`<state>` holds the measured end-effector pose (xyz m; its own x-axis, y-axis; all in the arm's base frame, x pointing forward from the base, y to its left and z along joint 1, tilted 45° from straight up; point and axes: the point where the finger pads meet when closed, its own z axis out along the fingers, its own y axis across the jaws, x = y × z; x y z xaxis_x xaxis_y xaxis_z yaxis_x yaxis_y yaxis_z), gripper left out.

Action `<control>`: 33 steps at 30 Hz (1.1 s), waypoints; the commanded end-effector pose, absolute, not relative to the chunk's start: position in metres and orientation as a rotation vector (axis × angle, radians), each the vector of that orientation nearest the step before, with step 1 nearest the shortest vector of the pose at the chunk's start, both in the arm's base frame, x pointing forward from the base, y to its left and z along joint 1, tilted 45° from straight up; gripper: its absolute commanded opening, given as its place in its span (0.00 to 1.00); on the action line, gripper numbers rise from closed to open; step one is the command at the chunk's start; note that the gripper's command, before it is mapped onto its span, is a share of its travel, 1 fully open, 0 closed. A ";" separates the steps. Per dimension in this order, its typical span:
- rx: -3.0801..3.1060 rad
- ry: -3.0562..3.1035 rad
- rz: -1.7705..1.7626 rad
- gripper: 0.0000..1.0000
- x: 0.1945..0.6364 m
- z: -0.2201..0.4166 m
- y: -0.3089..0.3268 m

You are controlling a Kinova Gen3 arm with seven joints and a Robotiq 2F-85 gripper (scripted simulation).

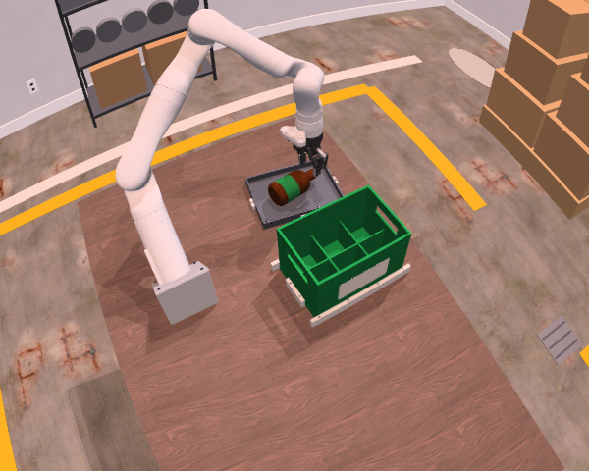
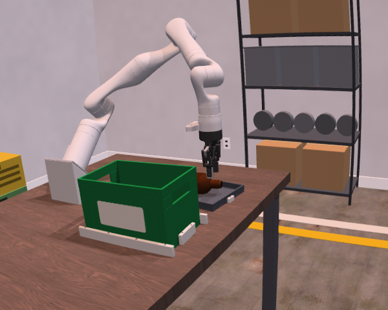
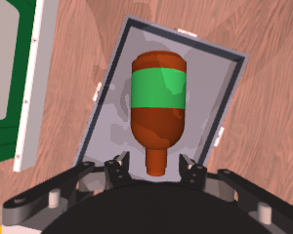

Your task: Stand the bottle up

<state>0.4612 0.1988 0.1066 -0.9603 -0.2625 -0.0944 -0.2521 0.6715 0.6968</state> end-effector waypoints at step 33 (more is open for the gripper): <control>0.445 -2.865 -1.191 0.64 0.462 0.108 0.203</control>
<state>0.4605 0.2013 0.1077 -0.9590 -0.2665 -0.0964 -0.2563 0.6701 0.6967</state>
